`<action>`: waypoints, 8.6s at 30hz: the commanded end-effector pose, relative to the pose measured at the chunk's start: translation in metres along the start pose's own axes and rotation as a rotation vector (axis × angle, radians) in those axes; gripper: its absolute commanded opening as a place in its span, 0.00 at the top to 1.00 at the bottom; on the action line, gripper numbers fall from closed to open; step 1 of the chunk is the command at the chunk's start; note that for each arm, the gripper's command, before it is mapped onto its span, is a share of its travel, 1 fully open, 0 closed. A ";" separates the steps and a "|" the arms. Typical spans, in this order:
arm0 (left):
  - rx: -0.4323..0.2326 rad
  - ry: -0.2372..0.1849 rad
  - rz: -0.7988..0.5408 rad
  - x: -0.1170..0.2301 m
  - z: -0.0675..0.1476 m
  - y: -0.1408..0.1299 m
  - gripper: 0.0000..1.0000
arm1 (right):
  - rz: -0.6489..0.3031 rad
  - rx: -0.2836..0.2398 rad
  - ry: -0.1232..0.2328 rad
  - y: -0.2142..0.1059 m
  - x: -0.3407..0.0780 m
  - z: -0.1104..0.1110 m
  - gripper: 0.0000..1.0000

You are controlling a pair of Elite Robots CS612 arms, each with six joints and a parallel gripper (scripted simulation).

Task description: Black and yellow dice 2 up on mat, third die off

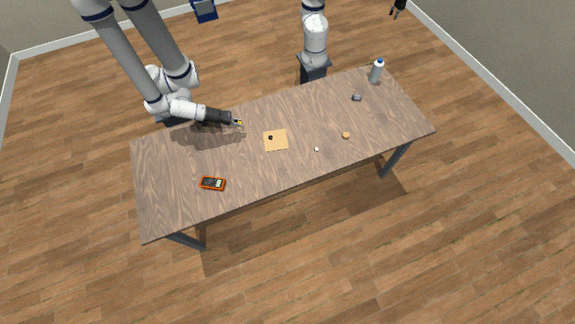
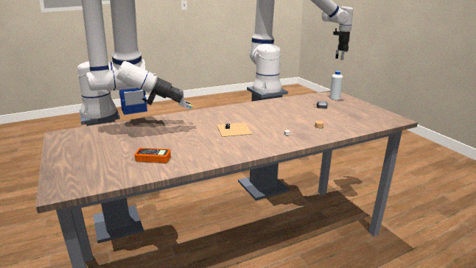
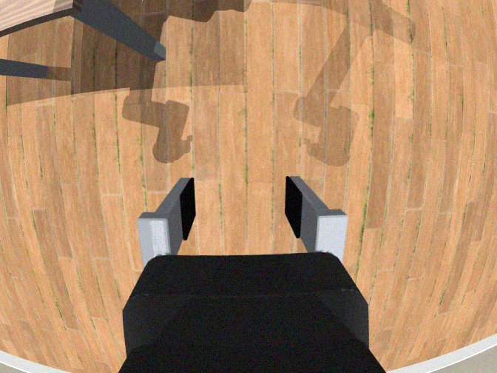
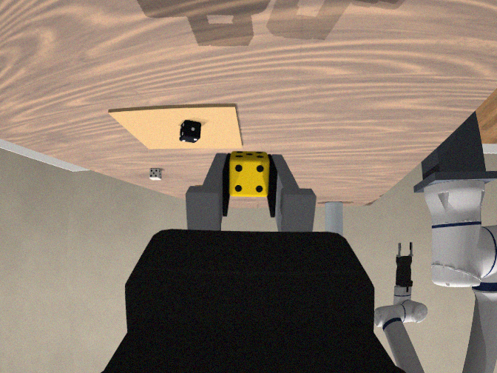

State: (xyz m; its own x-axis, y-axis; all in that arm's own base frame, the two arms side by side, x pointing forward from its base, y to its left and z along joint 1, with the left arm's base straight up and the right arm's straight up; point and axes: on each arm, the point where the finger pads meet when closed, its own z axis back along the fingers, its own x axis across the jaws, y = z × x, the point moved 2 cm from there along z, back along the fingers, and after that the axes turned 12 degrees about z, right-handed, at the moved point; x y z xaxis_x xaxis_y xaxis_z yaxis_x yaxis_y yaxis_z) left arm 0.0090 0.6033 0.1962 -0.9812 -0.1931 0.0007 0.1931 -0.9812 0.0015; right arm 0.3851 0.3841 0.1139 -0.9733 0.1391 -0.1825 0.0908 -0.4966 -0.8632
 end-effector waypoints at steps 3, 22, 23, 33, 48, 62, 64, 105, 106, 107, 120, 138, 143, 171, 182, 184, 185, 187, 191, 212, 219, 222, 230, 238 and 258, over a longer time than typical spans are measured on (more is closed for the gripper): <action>-0.001 0.001 0.000 0.000 0.001 -0.001 0.00 | 0.001 -0.001 0.001 0.007 0.001 -0.004 0.60; -0.001 0.001 0.000 0.000 0.001 -0.001 0.00 | 0.001 -0.001 0.001 0.049 0.010 -0.027 0.60; -0.001 0.001 0.000 0.000 0.001 -0.001 0.00 | 0.001 -0.001 0.001 0.051 0.011 -0.028 0.60; -0.001 0.001 0.000 0.000 0.001 -0.001 0.00 | 0.001 -0.001 0.001 0.061 0.013 -0.034 0.60; -0.001 0.001 0.000 0.000 0.001 -0.001 0.00 | 0.001 -0.001 0.001 0.063 0.013 -0.035 0.60; -0.001 0.001 0.000 0.000 0.001 -0.001 0.00 | 0.001 -0.001 0.001 0.063 0.013 -0.035 0.60; -0.001 0.001 0.000 0.000 0.001 -0.001 0.00 | 0.001 -0.001 0.001 0.063 0.013 -0.035 0.60; -0.001 0.001 0.000 0.000 0.001 -0.001 0.00 | 0.001 -0.001 0.001 0.073 0.015 -0.040 0.60; -0.001 0.001 0.000 0.000 0.001 -0.001 0.00 | 0.001 -0.001 0.001 0.073 0.015 -0.040 0.60; -0.001 0.001 0.000 0.000 0.001 -0.001 0.00 | 0.001 -0.001 0.001 0.073 0.015 -0.040 0.60; -0.001 0.001 0.000 0.000 0.001 -0.001 0.00 | 0.001 -0.001 0.001 0.073 0.015 -0.040 0.36; -0.001 0.001 0.000 0.000 0.001 -0.001 0.00 | 0.001 -0.001 0.001 0.073 0.015 -0.040 0.30; -0.001 0.001 0.000 0.000 0.001 -0.001 0.00 | 0.001 -0.001 0.001 0.073 0.015 -0.040 0.30; -0.001 0.001 0.000 0.000 0.001 -0.001 0.00 | 0.001 -0.001 0.001 0.073 0.015 -0.039 0.30; -0.001 0.001 0.000 0.000 0.001 -0.001 0.00 | 0.001 -0.001 0.001 0.073 0.015 -0.015 0.30; -0.001 0.001 0.000 0.000 0.001 -0.001 0.00 | 0.001 -0.001 0.001 0.073 0.015 -0.015 0.30; -0.001 0.001 0.000 0.000 0.001 -0.001 0.00 | 0.001 -0.001 0.001 0.073 0.015 -0.012 0.30; -0.001 0.001 0.000 0.000 0.001 -0.001 0.00 | 0.001 -0.001 0.001 0.073 0.015 -0.007 0.30; -0.001 0.001 0.000 0.000 0.001 -0.001 0.00 | 0.001 -0.001 0.001 0.073 0.015 0.002 0.30; -0.001 0.001 0.000 0.000 0.001 -0.001 0.00 | 0.001 -0.001 0.001 0.070 0.015 0.011 0.30; -0.001 0.001 0.000 0.000 0.001 -0.001 0.00 | 0.001 -0.001 0.001 0.064 0.013 0.014 0.30; -0.001 0.001 0.000 0.000 0.001 -0.001 0.00 | 0.001 -0.001 0.001 0.059 0.012 0.017 0.30; -0.001 0.001 0.000 0.000 0.001 -0.001 0.00 | 0.001 -0.001 0.001 0.042 0.009 0.026 0.30; -0.001 0.001 0.000 0.000 0.001 -0.001 0.00 | 0.001 -0.001 0.001 0.030 0.006 0.033 0.30; -0.001 0.001 0.000 0.000 0.001 -0.001 0.00 | 0.000 0.009 -0.002 0.021 0.004 0.037 0.30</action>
State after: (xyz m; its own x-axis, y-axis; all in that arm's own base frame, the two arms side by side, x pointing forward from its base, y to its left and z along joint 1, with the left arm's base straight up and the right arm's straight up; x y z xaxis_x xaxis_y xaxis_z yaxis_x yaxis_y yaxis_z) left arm 0.0090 0.6033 0.1962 -0.9812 -0.1931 0.0007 0.1931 -0.9812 0.0015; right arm 0.3747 0.3420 0.1123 -0.9732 0.1398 -0.1828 0.0906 -0.4976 -0.8627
